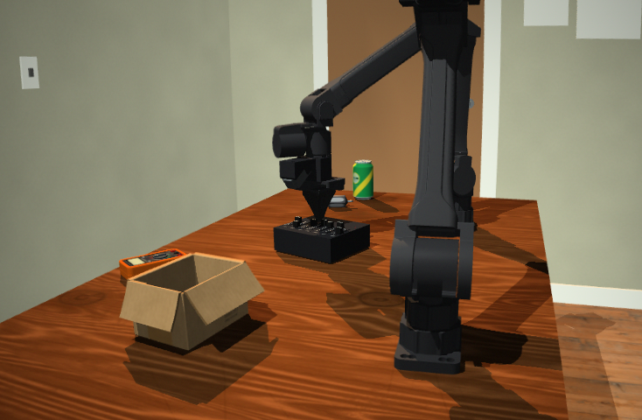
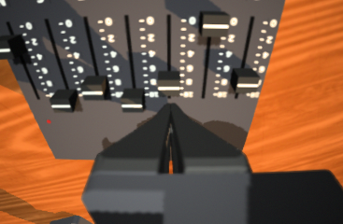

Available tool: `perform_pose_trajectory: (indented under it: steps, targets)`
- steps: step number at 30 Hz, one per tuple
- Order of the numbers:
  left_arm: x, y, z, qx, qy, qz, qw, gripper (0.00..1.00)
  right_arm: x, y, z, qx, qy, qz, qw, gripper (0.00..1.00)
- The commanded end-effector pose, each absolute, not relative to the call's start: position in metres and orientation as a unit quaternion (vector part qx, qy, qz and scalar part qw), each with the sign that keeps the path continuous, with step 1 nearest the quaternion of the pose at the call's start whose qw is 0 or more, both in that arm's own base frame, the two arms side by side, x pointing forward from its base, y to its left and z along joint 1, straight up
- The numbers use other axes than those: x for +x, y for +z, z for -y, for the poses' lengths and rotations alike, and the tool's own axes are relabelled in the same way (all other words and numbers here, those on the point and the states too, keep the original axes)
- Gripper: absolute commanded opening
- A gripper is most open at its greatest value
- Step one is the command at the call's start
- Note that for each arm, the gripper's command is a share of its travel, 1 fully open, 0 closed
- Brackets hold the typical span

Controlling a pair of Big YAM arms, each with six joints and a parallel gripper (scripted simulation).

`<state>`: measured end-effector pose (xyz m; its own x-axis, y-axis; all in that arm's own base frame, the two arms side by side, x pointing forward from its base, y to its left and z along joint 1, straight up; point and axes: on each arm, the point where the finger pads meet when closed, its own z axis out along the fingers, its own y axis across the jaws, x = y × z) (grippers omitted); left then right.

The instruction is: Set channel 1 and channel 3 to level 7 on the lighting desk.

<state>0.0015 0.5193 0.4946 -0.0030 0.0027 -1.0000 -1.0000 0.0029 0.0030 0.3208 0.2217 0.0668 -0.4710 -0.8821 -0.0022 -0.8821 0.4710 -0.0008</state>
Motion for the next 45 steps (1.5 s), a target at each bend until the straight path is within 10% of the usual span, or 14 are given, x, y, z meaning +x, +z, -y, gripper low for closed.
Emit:
perform_pose_trajectory:
  steps: [1,45]
  targets:
    - [-0.003,0.499,-0.518,-0.500,0.504,-0.491,0.506,1.00,0.323,0.064,-0.221,-0.514,0.000,-0.858,0.003,0.00]
    - [-0.003,0.499,-0.518,-0.500,0.504,-0.491,0.506,1.00,0.341,0.079,-0.243,-0.514,0.002,-0.858,0.021,0.00]
